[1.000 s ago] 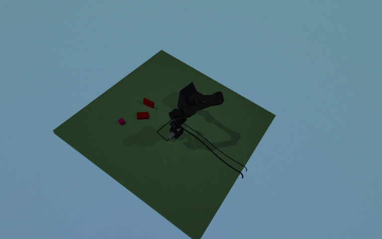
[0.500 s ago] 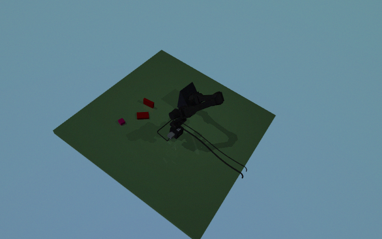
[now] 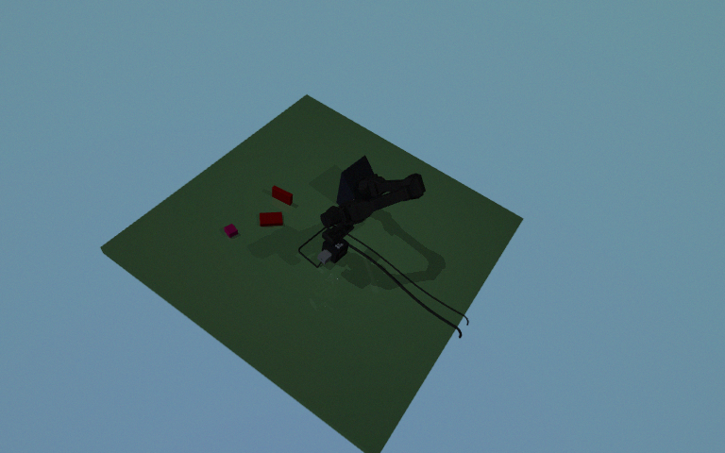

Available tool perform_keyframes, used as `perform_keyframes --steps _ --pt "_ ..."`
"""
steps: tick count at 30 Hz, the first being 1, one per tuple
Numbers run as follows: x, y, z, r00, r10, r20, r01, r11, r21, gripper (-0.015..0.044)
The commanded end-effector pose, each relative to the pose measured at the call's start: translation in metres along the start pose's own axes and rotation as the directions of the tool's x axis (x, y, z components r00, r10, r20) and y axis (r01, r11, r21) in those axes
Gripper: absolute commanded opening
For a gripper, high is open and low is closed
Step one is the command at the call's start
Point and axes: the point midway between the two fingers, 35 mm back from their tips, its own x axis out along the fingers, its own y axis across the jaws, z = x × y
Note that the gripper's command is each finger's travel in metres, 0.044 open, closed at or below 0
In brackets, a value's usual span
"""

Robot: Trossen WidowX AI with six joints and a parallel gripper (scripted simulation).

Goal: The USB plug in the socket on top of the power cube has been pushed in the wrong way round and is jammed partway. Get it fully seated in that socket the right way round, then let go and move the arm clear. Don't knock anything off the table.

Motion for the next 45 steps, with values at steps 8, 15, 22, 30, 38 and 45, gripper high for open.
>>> perform_keyframes --steps 8,15,22,30,38,45 --pt "0.0018 -0.0011 0.0013 1.000 -0.002 0.007 0.002 1.000 0.011 0.0000" --pt "0.0027 -0.0011 0.0018 1.000 -0.002 0.010 0.002 1.000 0.014 0.0000" --pt "0.0035 -0.0011 0.0020 1.000 -0.002 0.011 0.002 1.000 0.015 0.0000" --pt "0.0045 -0.0011 0.0020 1.000 -0.002 0.011 0.002 1.000 0.015 0.0000" --pt "0.0054 -0.0011 0.0019 1.000 -0.002 0.011 0.002 1.000 0.015 0.0000" --pt "0.0063 -0.0011 0.0019 1.000 -0.002 0.011 0.002 1.000 0.015 0.0000"
